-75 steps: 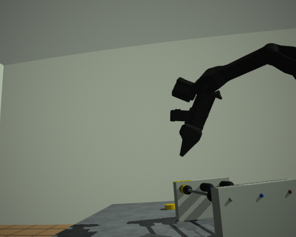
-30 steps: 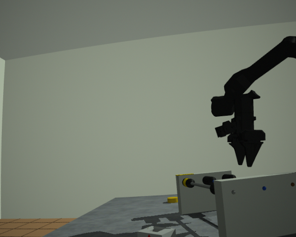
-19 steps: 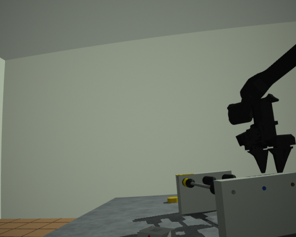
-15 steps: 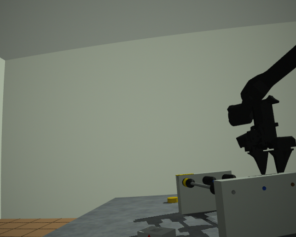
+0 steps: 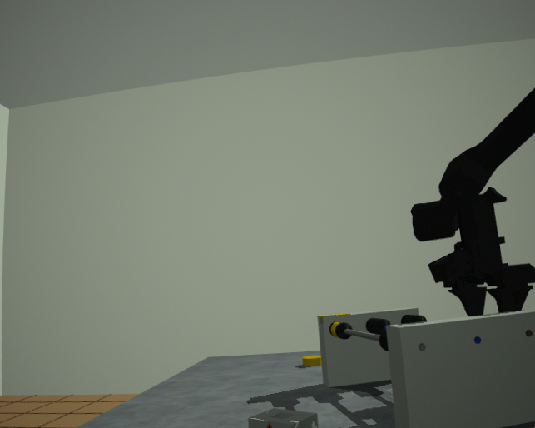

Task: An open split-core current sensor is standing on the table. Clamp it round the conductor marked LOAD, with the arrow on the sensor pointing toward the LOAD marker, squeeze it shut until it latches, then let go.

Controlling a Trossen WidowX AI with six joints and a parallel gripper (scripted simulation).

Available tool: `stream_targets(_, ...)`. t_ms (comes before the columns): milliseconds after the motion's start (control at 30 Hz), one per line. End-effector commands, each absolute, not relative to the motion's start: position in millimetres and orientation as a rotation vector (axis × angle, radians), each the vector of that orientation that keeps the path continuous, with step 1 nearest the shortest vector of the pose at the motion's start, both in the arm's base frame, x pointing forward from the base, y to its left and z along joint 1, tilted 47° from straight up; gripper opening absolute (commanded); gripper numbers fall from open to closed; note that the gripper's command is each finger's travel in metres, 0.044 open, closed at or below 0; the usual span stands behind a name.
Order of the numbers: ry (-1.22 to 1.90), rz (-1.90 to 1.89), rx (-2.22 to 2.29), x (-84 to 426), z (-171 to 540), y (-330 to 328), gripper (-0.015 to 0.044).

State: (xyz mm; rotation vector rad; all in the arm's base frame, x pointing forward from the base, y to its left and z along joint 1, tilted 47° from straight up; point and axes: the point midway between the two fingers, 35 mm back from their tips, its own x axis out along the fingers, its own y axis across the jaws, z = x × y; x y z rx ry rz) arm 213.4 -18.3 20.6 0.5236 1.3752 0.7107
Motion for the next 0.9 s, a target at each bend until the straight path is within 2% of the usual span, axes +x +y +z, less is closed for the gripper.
stream_targets(0, 1.380, 0.713, 0.538, 211, 16, -12, 0.0440)
stream_targets(533, 1.378, 0.717, 0.540, 211, 1, 6, 0.0440)
stream_targets(733, 1.374, 0.716, 0.526, 213, 3, 2, 0.0282)
stream_targets(867, 1.374, 0.716, 0.526, 213, 3, 2, 0.0256)
